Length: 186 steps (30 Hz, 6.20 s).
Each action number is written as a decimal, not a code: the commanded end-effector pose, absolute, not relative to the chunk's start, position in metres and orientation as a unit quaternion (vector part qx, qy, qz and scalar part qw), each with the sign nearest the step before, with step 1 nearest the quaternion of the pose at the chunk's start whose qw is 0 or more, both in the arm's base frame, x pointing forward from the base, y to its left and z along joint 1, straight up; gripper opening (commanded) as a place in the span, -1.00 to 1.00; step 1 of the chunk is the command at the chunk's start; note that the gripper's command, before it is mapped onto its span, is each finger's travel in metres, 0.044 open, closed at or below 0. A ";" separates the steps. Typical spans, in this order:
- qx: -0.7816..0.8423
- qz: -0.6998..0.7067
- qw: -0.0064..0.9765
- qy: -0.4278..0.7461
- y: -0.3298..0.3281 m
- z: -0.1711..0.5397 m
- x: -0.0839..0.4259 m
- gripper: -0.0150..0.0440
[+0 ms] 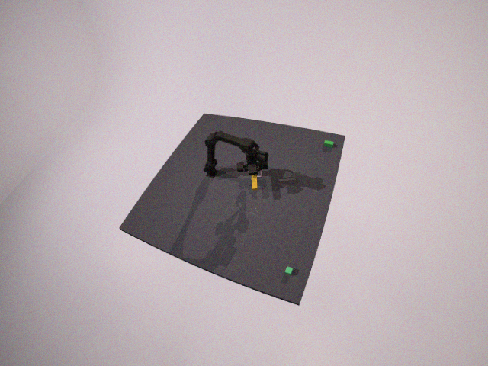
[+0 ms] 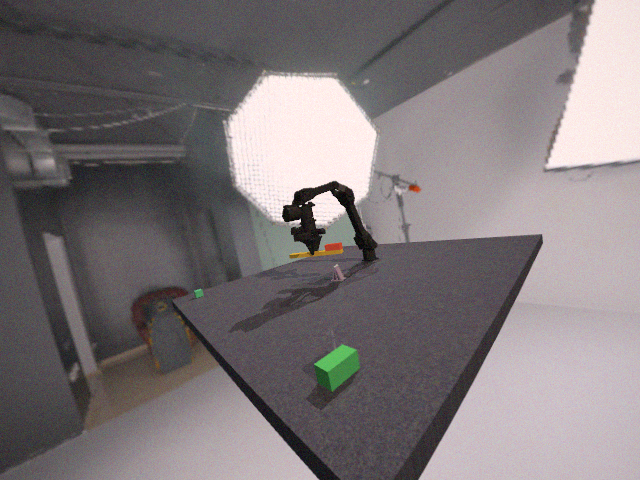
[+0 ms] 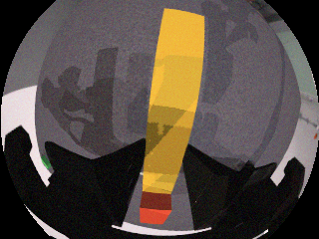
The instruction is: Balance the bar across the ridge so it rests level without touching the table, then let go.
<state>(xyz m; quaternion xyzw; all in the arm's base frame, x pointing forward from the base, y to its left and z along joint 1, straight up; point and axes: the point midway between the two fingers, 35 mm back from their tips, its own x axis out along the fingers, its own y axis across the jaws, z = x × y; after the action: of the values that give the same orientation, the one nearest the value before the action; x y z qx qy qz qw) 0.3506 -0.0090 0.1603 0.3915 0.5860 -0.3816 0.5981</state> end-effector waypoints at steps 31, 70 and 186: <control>0.419 -0.405 0.581 0.568 0.061 0.142 0.339 -0.49; 0.419 -0.406 0.581 0.568 0.060 0.117 0.339 -0.49; 0.419 -0.406 0.581 0.568 0.060 0.108 0.338 -0.49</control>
<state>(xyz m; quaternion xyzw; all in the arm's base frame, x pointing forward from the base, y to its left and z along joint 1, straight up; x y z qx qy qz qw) 0.3381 0.0604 0.1096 0.4193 0.5681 -0.4048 0.5810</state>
